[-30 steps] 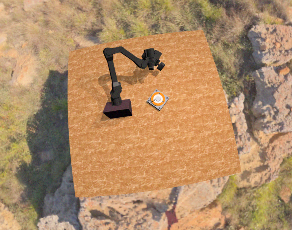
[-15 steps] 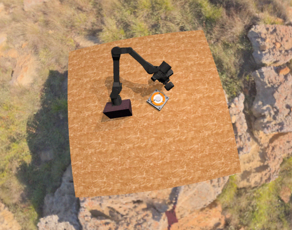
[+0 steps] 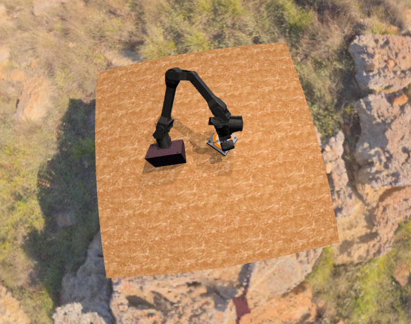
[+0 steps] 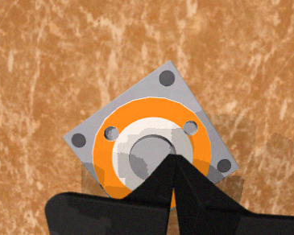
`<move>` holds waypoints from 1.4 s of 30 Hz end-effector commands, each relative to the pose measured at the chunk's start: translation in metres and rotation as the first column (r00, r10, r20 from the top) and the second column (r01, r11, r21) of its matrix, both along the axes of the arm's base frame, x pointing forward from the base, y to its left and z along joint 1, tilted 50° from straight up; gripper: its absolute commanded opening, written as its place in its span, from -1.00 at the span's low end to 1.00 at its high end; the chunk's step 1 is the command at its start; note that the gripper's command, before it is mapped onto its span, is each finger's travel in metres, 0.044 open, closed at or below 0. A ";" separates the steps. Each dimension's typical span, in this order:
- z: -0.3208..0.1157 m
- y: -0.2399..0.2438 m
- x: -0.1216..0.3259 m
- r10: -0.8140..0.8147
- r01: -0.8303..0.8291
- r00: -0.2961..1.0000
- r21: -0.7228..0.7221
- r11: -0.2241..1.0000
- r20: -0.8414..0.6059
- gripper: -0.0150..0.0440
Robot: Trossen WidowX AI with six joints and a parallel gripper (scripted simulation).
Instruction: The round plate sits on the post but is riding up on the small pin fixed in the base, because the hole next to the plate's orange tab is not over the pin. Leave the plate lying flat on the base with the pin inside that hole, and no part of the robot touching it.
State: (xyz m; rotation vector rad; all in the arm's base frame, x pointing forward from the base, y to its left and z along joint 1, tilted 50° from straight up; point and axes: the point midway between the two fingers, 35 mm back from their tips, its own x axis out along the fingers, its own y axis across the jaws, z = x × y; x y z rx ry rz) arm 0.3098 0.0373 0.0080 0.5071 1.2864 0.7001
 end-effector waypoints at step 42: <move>-0.022 0.016 -0.062 0.065 -0.052 0.978 0.066 0.996 -0.196 -0.49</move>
